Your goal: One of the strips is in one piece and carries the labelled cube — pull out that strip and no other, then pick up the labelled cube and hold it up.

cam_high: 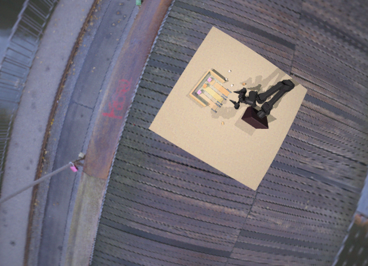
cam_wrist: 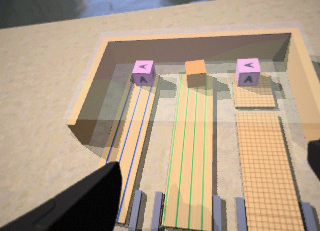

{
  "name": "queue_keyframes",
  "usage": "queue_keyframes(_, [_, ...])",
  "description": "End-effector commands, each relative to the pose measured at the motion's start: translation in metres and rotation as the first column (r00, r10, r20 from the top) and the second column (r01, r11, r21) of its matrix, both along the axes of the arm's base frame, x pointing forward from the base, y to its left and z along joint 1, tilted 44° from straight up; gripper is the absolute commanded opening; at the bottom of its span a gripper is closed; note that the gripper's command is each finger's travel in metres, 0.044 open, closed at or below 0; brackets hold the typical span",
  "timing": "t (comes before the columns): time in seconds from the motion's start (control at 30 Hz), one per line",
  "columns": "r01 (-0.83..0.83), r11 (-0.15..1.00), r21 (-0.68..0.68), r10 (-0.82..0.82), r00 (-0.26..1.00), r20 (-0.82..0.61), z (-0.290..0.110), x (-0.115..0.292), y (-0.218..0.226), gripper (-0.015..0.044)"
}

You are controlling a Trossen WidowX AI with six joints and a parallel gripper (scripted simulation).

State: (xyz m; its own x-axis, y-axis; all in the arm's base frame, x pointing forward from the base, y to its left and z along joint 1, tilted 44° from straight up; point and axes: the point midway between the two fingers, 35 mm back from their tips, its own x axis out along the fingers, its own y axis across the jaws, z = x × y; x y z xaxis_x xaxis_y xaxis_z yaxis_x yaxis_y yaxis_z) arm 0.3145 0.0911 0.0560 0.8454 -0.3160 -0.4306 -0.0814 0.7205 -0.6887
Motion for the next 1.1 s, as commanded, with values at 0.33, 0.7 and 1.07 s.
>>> queue_keyframes(0.33, [-0.004,1.0,-0.009,0.004,1.0,-0.002,-0.001,-0.002,0.001,0.04])
queue_keyframes(0.7, [0.187,0.982,0.031,-0.176,0.96,-0.217,-0.045,0.054,0.024,0.0111])
queue_keyframes(1.07, [0.476,0.879,-0.032,-0.445,0.793,-0.417,-0.106,0.087,0.025,0.0])
